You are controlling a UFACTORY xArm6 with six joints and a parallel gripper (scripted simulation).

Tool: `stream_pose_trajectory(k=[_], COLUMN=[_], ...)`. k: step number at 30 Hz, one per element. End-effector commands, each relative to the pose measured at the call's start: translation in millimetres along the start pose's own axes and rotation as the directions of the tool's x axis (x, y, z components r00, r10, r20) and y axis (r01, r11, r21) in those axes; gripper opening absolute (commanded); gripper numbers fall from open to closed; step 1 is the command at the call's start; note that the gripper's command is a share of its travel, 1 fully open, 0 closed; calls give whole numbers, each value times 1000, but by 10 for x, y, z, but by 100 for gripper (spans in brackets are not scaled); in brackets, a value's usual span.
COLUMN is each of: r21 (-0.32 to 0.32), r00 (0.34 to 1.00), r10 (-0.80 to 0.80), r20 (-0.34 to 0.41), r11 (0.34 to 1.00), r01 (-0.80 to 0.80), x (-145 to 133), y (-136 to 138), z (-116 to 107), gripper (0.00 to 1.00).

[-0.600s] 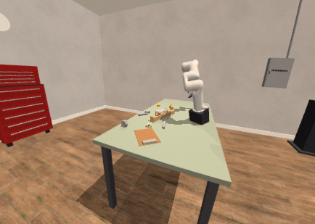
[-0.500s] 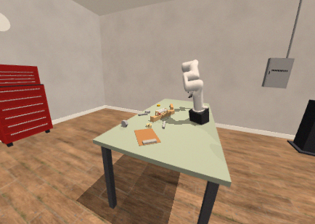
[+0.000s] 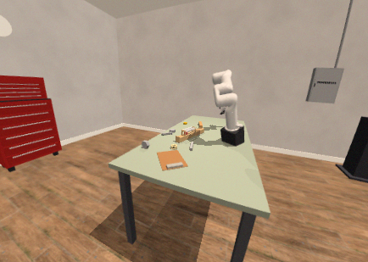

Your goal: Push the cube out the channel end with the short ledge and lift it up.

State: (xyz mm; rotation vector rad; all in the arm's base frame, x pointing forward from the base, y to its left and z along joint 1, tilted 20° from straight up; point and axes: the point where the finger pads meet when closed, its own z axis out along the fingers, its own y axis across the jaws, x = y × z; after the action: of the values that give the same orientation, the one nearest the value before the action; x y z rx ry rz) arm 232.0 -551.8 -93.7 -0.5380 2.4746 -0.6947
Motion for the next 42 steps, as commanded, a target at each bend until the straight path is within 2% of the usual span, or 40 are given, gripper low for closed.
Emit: stream_pose_trajectory(k=[1, 5, 9, 13, 14, 16, 17, 18, 19, 21, 22, 24, 25, 28, 29, 31, 33, 34, 36, 37, 40, 41, 42], r21=[3, -20, -91, -175, -175, -175, -207, -207, -239, -239, -272, -272, -302, -302, -331, -331, -331, -357, -357, -380, -380, -398, -398], r00=[1000, 999, 992, 973, 973, 973, 962, 962, 949, 949, 934, 934, 916, 916, 895, 895, 895, 872, 872, 846, 846, 818, 818], r10=[-2, -21, -75, -139, -139, -139, -164, -164, -190, -190, -218, -218, -246, -246, -275, -275, -275, -305, -305, -335, -335, -366, -366], r20=[1, 26, 100, 185, 185, 185, 217, 217, 250, 250, 284, 284, 317, 317, 350, 350, 350, 383, 383, 414, 414, 444, 444], r11=[1000, 1000, 992, 969, 969, 969, 956, 956, 938, 938, 916, 916, 889, 889, 858, 858, 858, 822, 822, 781, 781, 738, 738], r01=[2, 21, 84, 172, 172, 172, 210, 210, 251, 251, 296, 296, 344, 344, 393, 393, 393, 444, 444, 495, 495, 546, 546], x=[-11, -256, -949, -1459, -1584, -1584, -1966, -2076, -2166, -2394, -2520, -2772, -2880, -3236, -3332, -3561, -3561, -3860, -4003, -4076, -4306, -4433, -4521], y=[-27, -19, 58, 201, 220, 220, 332, 352, 420, 476, 564, 637, 731, 860, 967, 1065, 1065, 1284, 1361, 1478, 1626, 1794, 1862], z=[-6, 14, 34, 3, 0, 0, -40, -51, -76, -109, -147, -195, -240, -333, -387, -463, -463, -611, -676, -746, -870, -987, -1045], gripper=[0, 0, 0, 0, 0, 0, 0, 0, 0, 0, 0, 0, 0, 0, 0, 0, 0, 0, 0, 0, 0, 0, 0])
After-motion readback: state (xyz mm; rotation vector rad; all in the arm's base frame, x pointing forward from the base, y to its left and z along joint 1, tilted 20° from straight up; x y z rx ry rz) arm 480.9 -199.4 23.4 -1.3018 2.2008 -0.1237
